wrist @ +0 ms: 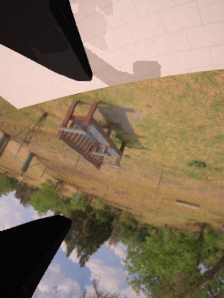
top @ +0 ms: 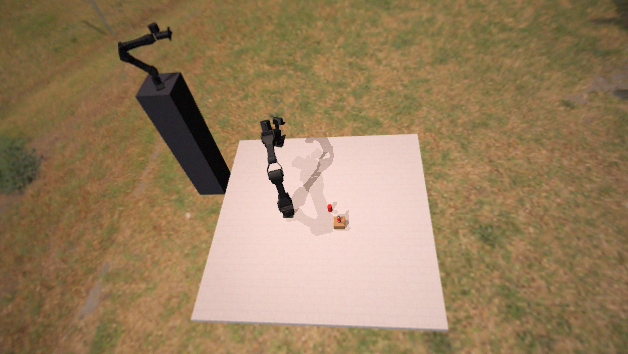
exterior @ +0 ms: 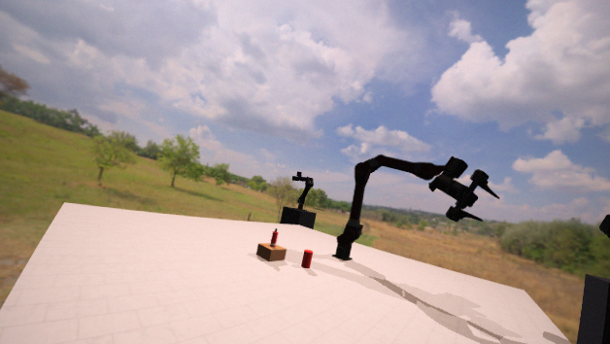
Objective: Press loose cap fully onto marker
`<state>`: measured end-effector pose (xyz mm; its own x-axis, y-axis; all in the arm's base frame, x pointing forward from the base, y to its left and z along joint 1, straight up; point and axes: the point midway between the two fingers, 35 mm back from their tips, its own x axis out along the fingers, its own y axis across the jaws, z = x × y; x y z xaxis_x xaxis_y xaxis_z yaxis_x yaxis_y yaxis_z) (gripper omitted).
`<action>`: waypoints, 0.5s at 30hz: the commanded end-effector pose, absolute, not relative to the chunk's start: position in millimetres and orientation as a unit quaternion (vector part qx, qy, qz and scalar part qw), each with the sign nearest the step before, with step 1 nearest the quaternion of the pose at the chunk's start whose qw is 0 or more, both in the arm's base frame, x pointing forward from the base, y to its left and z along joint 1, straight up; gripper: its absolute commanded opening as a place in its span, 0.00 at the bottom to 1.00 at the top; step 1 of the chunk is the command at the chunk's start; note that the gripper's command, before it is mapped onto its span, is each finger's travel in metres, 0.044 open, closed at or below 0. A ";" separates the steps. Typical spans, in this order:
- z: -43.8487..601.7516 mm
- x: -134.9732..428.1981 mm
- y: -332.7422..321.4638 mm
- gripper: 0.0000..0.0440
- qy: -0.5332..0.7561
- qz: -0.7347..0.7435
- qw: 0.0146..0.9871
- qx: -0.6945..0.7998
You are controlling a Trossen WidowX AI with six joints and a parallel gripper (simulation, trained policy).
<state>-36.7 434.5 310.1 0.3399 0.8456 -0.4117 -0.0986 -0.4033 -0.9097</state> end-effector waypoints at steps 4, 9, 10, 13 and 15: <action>309.6 -27.6 430.5 0.68 -0.265 0.509 0.471 -0.670; 307.0 -15.0 425.2 0.52 -0.245 0.519 0.470 -0.671; 306.2 -12.7 424.1 0.53 -0.240 0.521 0.470 -0.671; 304.1 -6.2 420.6 0.55 -0.227 0.527 0.470 -0.671; 303.0 -2.0 418.0 0.57 -0.219 0.530 0.471 -0.670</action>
